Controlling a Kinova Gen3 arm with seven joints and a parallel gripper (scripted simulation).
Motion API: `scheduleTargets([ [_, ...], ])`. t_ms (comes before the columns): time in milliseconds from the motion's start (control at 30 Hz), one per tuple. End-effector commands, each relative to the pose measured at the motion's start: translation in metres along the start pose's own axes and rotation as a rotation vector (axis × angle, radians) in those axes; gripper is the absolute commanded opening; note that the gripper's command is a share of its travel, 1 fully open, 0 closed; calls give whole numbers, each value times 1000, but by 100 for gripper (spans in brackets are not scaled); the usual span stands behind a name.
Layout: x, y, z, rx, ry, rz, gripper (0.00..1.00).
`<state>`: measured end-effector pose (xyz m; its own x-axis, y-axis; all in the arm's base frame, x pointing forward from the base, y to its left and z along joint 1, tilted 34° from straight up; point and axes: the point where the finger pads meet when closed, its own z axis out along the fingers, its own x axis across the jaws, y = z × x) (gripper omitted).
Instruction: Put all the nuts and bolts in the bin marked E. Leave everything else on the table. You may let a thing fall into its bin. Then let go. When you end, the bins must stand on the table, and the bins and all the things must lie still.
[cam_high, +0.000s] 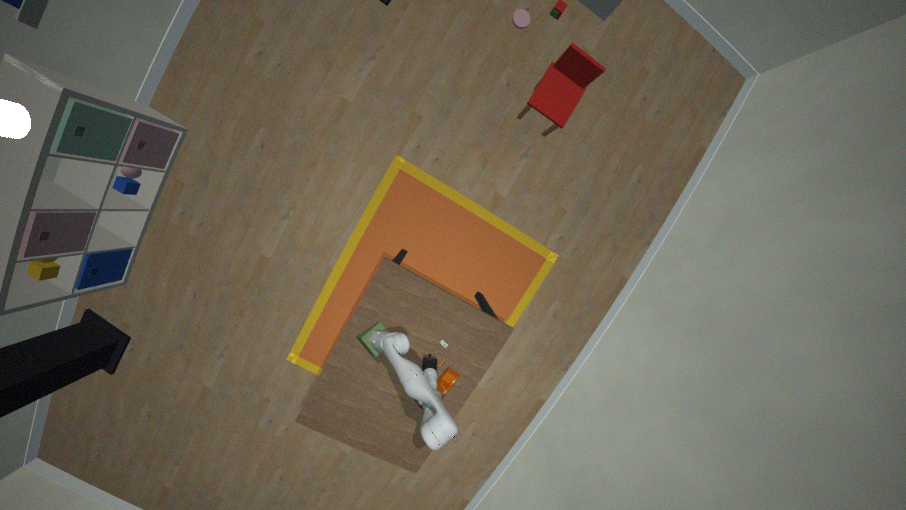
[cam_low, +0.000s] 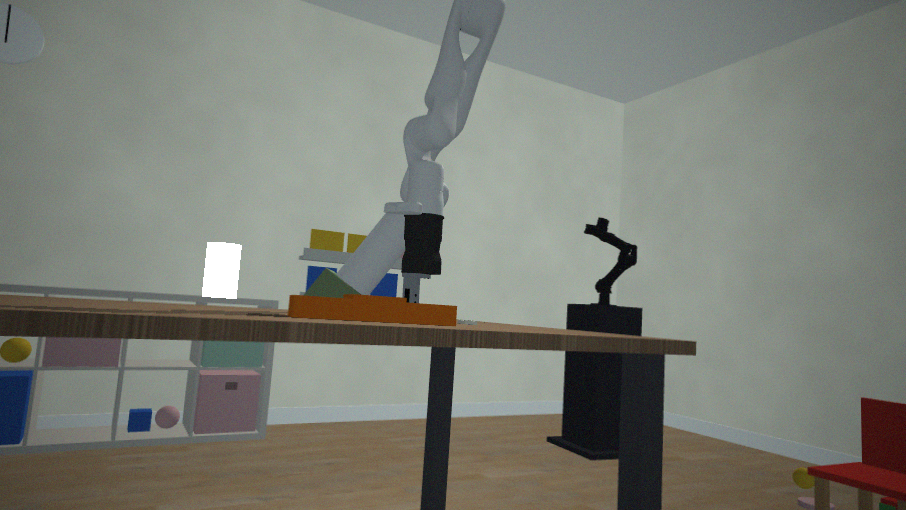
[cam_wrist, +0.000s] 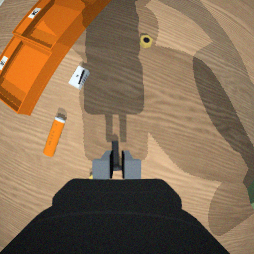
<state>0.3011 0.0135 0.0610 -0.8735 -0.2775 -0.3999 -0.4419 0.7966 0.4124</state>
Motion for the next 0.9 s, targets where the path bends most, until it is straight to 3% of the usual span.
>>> scheduleTargets([
  [0, -4, -7, -15, 28, -6, -8, 32],
  [267, -4, -6, -35, 28, -6, -8, 32],
  [867, -4, -6, -35, 28, -6, -8, 32],
])
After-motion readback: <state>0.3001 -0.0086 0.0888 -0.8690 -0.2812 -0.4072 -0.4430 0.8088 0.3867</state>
